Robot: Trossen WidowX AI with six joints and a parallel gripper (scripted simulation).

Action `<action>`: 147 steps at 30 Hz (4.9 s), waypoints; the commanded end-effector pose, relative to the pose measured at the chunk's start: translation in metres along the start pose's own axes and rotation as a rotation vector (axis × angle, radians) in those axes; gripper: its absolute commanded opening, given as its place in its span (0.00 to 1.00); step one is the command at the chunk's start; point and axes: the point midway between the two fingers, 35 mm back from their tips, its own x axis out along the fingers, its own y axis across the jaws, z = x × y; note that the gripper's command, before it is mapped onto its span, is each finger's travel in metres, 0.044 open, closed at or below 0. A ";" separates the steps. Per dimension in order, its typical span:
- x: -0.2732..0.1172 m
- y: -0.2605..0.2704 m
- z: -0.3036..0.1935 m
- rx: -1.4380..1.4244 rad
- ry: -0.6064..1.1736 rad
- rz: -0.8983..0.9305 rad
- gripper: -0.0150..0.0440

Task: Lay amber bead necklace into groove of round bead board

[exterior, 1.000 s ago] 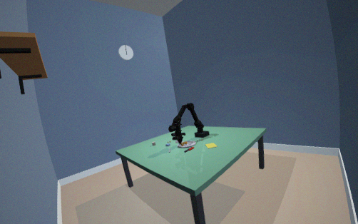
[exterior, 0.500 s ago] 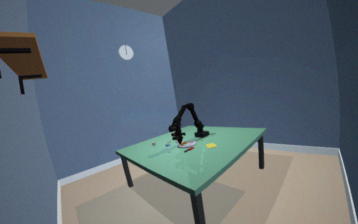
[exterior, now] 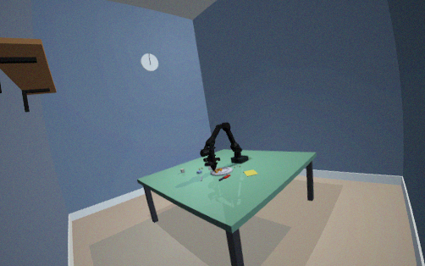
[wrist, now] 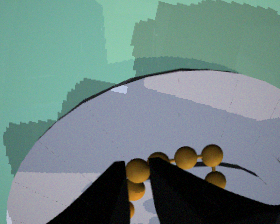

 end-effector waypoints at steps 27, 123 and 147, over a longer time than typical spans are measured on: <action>0.000 0.000 0.000 -0.001 0.001 -0.002 0.83; -0.018 0.003 -0.009 -2.420 0.003 0.000 0.46; 0.001 0.002 -0.009 -2.420 0.010 0.000 0.25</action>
